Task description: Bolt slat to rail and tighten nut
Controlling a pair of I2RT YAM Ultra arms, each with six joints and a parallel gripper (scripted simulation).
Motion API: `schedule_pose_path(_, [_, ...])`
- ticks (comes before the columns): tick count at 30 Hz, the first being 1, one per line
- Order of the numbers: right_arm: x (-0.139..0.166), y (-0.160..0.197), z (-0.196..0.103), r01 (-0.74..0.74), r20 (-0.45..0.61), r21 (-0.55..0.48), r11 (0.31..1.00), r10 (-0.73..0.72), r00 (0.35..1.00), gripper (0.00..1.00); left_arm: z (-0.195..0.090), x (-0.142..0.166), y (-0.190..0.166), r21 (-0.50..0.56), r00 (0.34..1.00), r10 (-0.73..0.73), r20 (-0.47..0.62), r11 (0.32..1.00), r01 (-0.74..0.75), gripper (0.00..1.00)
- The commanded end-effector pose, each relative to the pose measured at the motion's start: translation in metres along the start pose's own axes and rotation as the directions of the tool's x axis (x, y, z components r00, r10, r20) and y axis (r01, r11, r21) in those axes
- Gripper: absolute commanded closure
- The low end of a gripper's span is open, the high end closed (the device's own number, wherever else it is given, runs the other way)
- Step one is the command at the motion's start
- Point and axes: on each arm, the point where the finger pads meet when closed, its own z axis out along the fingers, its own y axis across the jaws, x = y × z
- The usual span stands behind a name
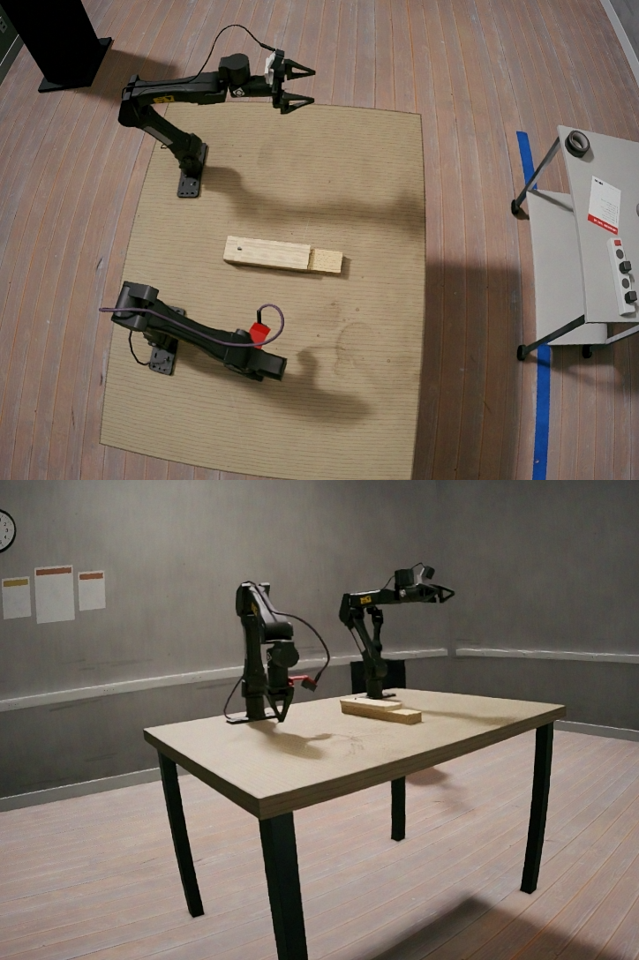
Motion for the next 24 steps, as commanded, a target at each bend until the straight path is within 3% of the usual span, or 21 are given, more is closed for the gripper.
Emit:
schedule_pose_path(1, [0.0,-0.004,-0.02,0.0,0.004,0.026,1.0,0.0,1.0,0.88,-0.003,-0.008,0.001,0.003,1.0,0.002,0.027,1.0,-0.002,0.0])
schedule_pose_path(24, [0.001,-0.001,-0.045,0.001,0.005,0.028,1.0,-0.001,1.0,0.88,-0.003,-0.008,0.001,0.003,1.0,0.002,0.027,1.0,-0.002,0.0])
